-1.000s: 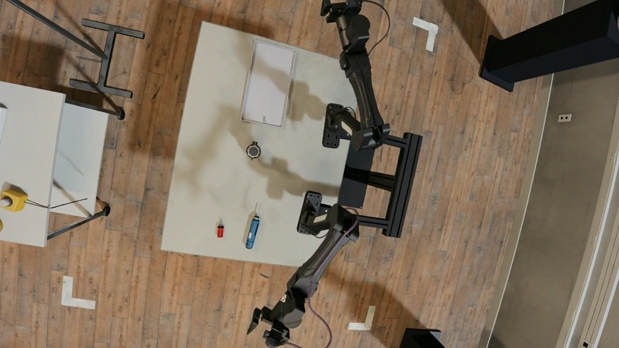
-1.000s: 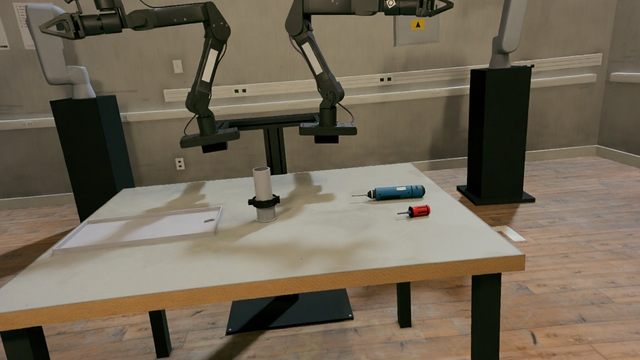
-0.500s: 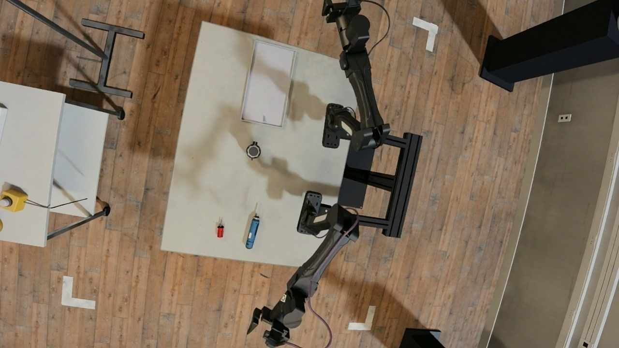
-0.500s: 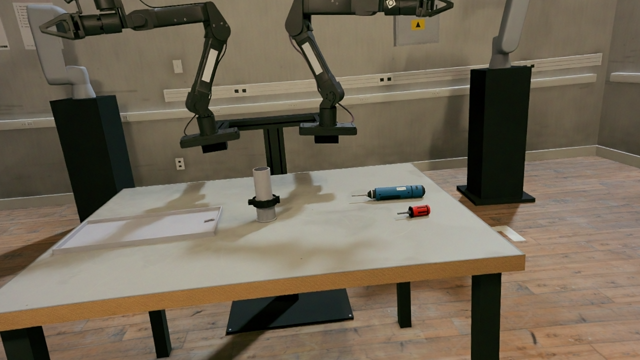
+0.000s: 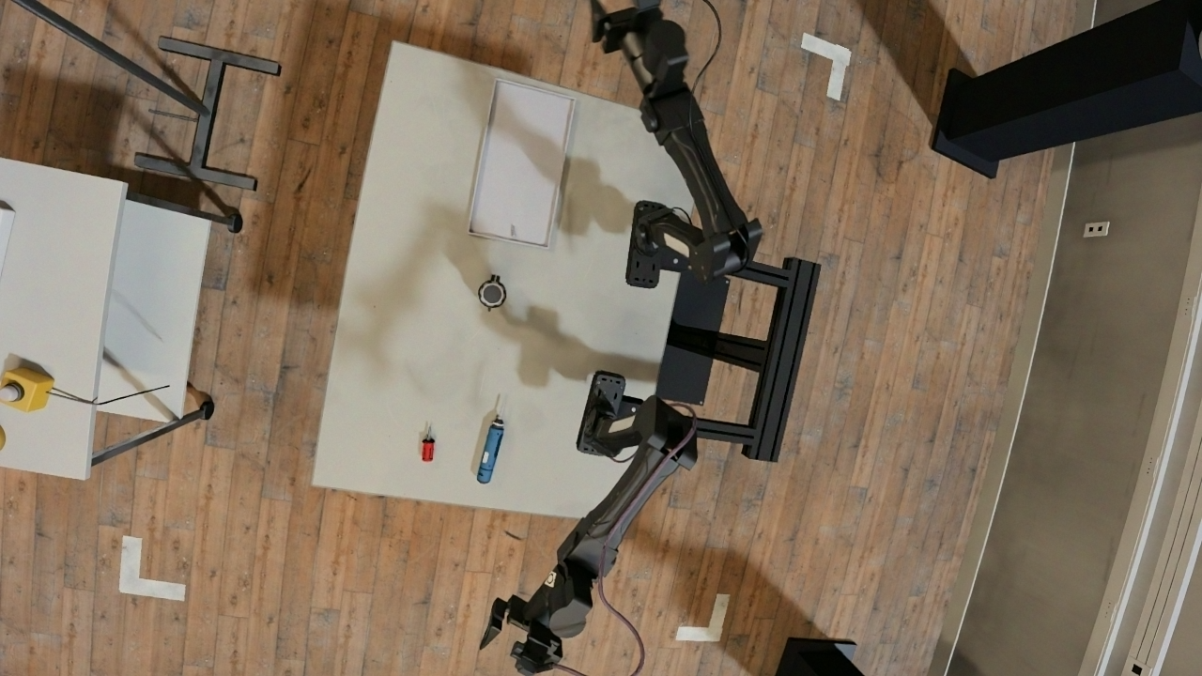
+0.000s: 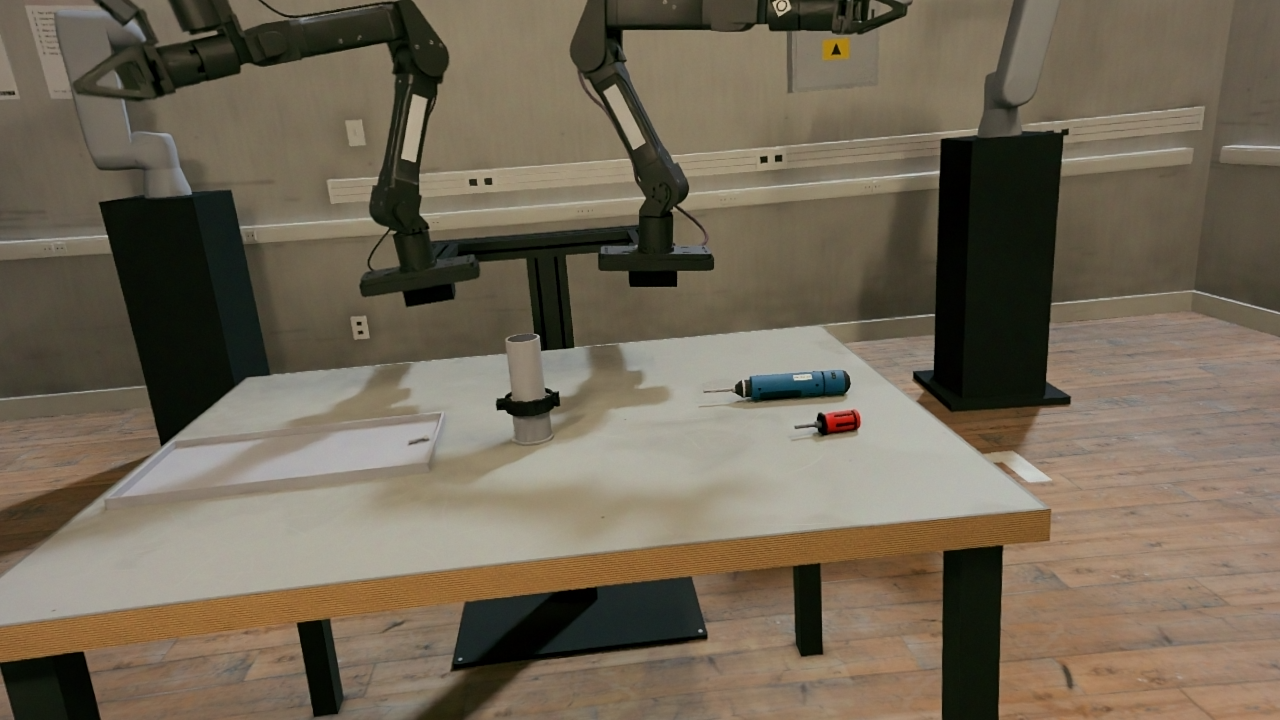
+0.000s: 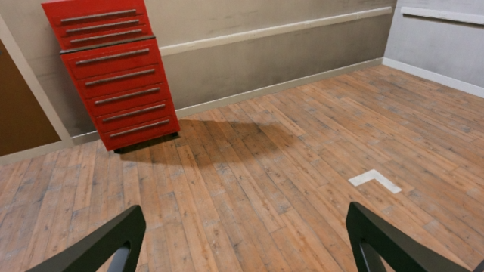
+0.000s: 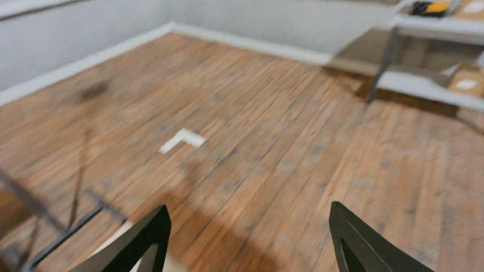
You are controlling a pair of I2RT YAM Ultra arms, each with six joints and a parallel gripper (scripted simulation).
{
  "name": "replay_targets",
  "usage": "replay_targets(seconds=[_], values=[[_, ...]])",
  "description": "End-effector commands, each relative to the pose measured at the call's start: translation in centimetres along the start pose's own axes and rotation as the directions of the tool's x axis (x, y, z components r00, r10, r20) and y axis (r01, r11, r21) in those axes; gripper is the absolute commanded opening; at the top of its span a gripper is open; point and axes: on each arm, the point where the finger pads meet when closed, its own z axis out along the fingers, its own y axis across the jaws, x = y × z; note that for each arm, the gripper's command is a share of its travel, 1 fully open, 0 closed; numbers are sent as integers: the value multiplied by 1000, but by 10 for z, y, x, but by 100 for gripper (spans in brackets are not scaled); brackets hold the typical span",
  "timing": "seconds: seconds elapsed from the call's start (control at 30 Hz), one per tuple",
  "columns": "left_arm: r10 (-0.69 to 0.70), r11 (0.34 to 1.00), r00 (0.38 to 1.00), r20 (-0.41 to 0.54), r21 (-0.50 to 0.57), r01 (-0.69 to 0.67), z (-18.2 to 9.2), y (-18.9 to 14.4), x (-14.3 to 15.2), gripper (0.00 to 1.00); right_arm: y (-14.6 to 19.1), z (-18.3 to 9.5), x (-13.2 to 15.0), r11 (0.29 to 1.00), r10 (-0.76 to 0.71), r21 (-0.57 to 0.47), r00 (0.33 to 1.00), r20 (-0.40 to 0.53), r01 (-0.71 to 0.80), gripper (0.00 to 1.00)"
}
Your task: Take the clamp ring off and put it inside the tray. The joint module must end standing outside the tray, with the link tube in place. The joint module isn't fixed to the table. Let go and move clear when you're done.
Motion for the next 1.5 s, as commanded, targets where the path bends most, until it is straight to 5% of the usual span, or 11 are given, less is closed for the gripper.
replay_targets(seconds=[0.0, 0.2, 0.67, 0.8, 1.17, 1.37, 1.47], values=[[-11, 1000, 1000, 21, -13, 11, -2, 3, -8, 100, 24, 10, 5, 999, -1, -47, 998, -62, -2, 80], [-11, 1000, 1000, 21, -13, 11, -2, 3, -8, 100, 31, 6, 1, 998, -1, -69, 998, -56, -3, 80], [-11, 1000, 1000, 21, -13, 11, -2, 3, -8, 100, 137, 20, 69, 955, -120, -293, 952, -282, 34, 80], [-11, 1000, 1000, 21, -13, 11, -2, 3, -8, 100, 141, 10, 60, 951, -128, -307, 957, -262, 44, 80], [-11, 1000, 1000, 21, -13, 11, -2, 3, -8, 100, 236, -9, 133, 863, -315, -500, 853, -417, 74, 80], [-11, 1000, 1000, 21, -13, 11, -2, 3, -8, 100, 239, -19, 124, 855, -322, -512, 861, -395, 84, 80], [-11, 1000, 1000, 21, -13, 11, -2, 3, -8, 100, 262, -29, 155, 822, -398, -561, 807, -436, 103, 80]])
